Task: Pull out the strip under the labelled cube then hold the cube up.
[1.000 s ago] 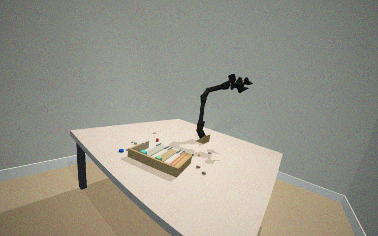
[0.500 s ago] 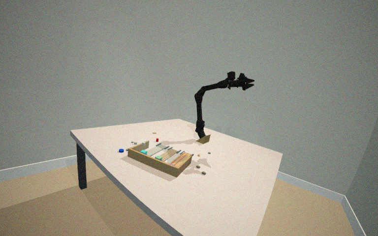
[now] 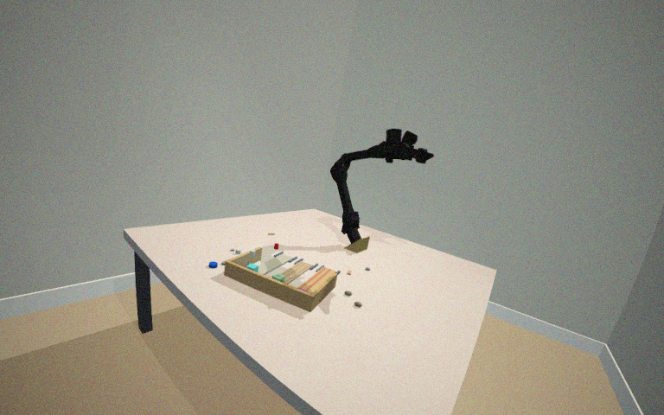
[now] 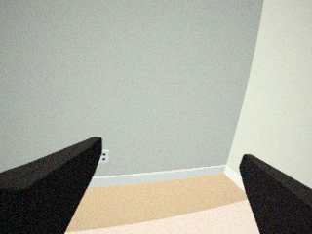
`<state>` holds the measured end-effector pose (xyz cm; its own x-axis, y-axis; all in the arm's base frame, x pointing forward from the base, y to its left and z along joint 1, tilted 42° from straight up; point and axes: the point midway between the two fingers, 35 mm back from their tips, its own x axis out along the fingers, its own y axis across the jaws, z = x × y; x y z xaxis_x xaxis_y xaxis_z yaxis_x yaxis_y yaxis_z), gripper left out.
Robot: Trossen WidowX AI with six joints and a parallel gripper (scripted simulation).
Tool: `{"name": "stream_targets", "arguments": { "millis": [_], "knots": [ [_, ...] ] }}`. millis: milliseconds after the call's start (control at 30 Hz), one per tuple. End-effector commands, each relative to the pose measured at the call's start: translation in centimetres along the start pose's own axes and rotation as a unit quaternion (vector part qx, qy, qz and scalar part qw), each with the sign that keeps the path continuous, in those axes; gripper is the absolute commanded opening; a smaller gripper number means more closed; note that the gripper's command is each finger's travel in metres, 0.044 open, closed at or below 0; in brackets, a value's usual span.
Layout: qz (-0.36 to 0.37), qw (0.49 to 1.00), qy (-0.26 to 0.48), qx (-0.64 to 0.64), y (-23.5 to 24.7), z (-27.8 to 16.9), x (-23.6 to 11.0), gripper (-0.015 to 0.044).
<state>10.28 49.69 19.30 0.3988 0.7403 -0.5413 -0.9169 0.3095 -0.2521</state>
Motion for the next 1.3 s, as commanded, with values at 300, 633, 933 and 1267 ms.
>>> {"name": "stream_targets", "arguments": {
  "millis": [300,633,933,1267],
  "knots": [
    [-0.276,0.949,0.131,0.085,-18.8,-12.3,-3.3,0.04],
    [-0.463,0.844,0.239,0.129,-28.1,-23.0,-11.5,0.04],
    [-0.534,0.782,0.288,0.141,-30.2,-27.5,-16.1,0.04],
    [-0.534,0.782,0.288,0.141,-30.2,-27.5,-16.1,0.04]
  ]
}}
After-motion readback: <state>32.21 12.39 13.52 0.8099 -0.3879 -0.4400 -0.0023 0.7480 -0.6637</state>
